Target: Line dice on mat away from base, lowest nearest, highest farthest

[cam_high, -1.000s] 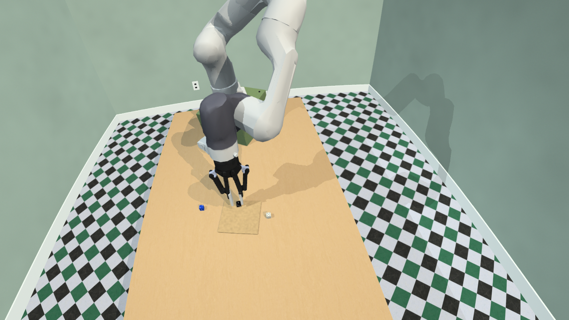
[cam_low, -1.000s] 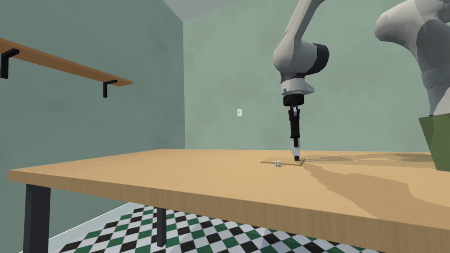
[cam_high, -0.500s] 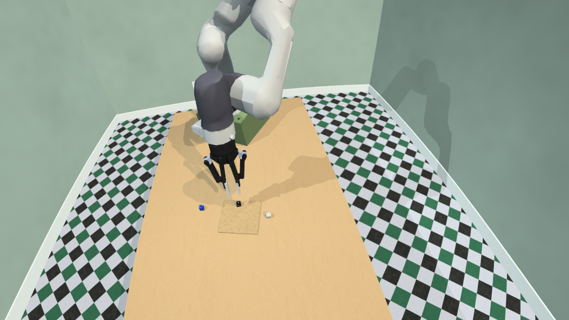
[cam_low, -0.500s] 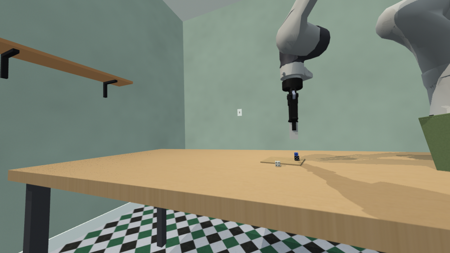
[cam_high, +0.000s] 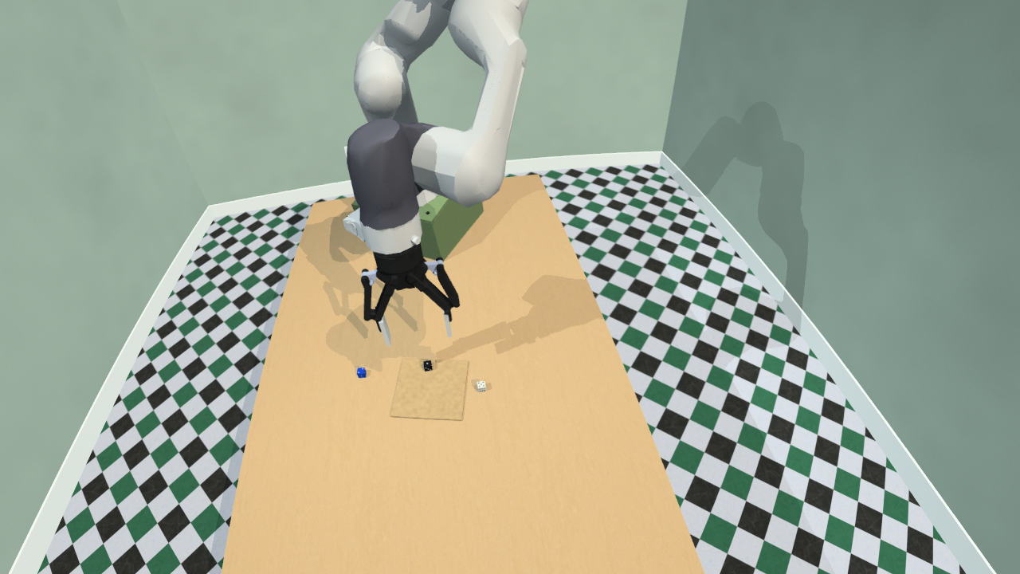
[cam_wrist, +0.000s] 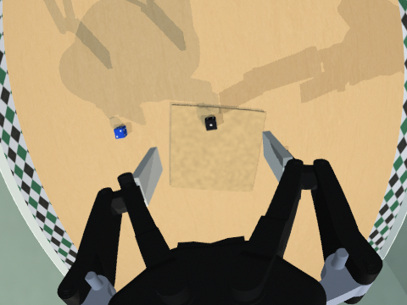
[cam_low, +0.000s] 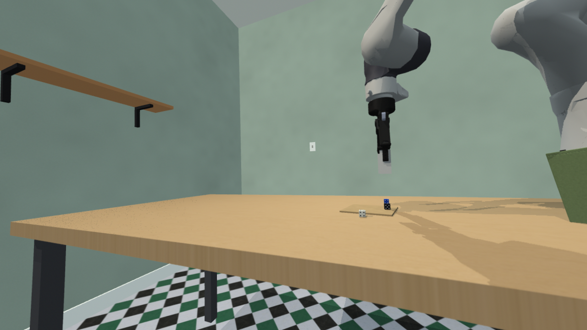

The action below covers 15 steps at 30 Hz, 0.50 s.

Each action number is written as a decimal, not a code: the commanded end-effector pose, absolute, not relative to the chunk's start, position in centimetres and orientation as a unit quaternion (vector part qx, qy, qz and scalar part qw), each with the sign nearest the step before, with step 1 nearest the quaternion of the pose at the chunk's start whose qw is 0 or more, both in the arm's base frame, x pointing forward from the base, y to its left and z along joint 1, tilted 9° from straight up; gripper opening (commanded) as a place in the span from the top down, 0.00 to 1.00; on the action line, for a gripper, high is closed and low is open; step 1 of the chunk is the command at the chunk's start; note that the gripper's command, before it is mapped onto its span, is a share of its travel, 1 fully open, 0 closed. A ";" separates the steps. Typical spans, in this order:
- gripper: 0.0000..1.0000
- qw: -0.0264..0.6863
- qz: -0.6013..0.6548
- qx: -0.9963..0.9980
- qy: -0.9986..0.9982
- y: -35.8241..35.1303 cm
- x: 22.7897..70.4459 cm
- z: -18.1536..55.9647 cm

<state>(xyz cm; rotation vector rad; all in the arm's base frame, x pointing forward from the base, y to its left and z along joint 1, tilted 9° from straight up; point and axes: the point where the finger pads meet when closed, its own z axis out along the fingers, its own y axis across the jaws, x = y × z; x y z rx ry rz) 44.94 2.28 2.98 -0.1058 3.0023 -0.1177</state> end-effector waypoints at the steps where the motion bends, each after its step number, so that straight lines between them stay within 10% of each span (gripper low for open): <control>1: 0.00 0.065 -0.039 -0.028 0.997 2.3 44.8 2.9; 15: 0.00 0.066 -0.038 -0.028 0.997 0.5 45.1 2.8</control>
